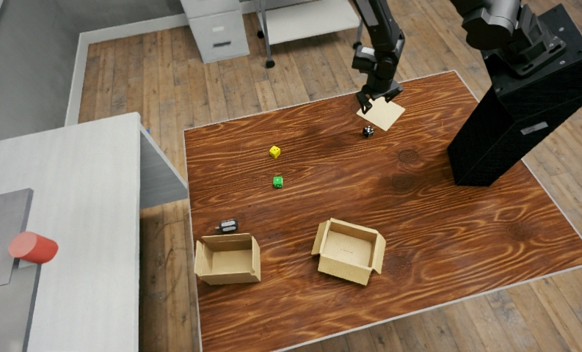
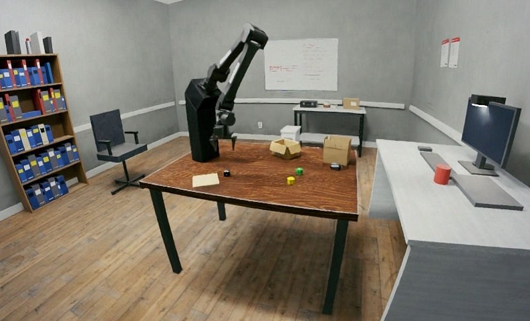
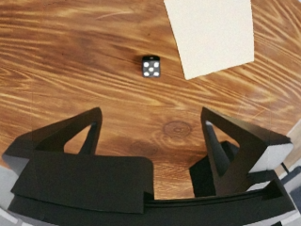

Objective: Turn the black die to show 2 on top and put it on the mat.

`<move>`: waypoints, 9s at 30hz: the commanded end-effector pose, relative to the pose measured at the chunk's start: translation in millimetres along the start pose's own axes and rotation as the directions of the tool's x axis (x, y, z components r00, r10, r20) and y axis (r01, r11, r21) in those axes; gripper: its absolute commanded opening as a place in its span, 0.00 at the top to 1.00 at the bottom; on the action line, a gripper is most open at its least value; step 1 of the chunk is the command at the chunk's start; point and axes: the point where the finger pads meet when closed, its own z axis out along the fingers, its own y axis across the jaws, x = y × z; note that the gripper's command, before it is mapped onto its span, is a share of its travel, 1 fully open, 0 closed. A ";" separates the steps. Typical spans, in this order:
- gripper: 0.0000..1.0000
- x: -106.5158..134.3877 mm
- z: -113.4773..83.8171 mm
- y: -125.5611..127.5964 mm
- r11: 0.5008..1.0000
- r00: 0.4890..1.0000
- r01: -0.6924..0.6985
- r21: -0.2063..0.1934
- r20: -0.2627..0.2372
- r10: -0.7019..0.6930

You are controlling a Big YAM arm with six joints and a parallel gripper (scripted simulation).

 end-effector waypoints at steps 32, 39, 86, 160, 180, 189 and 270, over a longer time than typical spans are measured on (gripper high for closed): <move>0.00 -0.1 30.9 1.8 0.693 0.693 0.721 -0.001 0.004 -0.721; 0.00 -0.7 39.3 0.9 0.507 0.507 0.862 0.001 0.004 -0.862; 0.55 -0.6 50.2 -0.8 -0.012 -0.012 1.000 0.011 0.002 -1.000; 0.55 7.7 108.0 -4.1 0.006 0.006 1.000 -0.008 -0.006 -1.000; 0.55 4.5 107.4 -0.5 0.004 0.004 1.000 -0.002 0.000 -1.000; 0.55 4.5 107.4 -0.5 0.004 0.004 1.000 -0.002 0.000 -1.000; 0.55 3.6 104.6 2.4 0.004 0.004 1.000 -0.005 -0.003 -1.000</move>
